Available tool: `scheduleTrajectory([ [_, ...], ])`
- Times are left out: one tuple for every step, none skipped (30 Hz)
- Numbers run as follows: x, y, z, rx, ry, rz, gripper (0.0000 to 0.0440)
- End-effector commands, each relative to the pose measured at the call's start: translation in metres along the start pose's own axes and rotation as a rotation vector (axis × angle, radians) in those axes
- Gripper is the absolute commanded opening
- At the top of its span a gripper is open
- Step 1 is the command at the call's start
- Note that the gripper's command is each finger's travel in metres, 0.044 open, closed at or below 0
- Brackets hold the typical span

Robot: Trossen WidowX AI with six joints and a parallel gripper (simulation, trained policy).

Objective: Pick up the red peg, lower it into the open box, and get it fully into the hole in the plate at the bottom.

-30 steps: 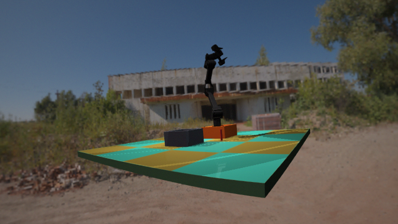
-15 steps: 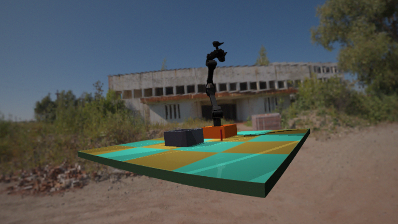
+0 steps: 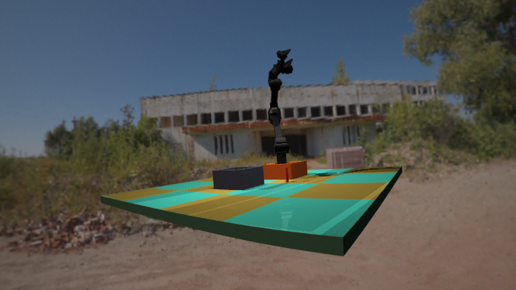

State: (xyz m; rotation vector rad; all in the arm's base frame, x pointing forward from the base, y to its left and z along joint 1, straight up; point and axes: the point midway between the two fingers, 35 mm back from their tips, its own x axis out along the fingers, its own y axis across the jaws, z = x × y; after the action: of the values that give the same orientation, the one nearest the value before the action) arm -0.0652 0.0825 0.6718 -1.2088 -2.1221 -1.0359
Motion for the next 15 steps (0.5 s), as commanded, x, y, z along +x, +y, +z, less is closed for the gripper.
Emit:
scheduleTrajectory([
  [-0.006,0.024,0.006,0.128,0.018,0.093,0.044],
  [-0.007,0.029,0.007,0.155,0.024,0.113,0.044],
  [-0.008,0.034,0.008,0.182,0.031,0.134,0.044],
  [-0.01,0.039,0.009,0.209,0.038,0.154,0.044],
  [-0.011,0.044,0.01,0.236,0.045,0.175,0.044],
  [-0.013,0.049,0.011,0.263,0.053,0.195,0.044],
  [-0.015,0.054,0.011,0.289,0.062,0.216,0.044],
  [-0.017,0.059,0.012,0.315,0.071,0.237,0.044],
  [-0.019,0.064,0.013,0.341,0.08,0.257,0.044],
  [-0.021,0.069,0.014,0.367,0.09,0.278,0.044],
  [-0.024,0.074,0.015,0.393,0.101,0.299,0.044],
  [-0.026,0.079,0.016,0.418,0.112,0.32,0.044],
  [-0.029,0.084,0.017,0.443,0.123,0.341,0.044],
  [-0.031,0.089,0.018,0.468,0.135,0.361,0.044],
  [-0.034,0.094,0.019,0.493,0.147,0.382,0.044],
])
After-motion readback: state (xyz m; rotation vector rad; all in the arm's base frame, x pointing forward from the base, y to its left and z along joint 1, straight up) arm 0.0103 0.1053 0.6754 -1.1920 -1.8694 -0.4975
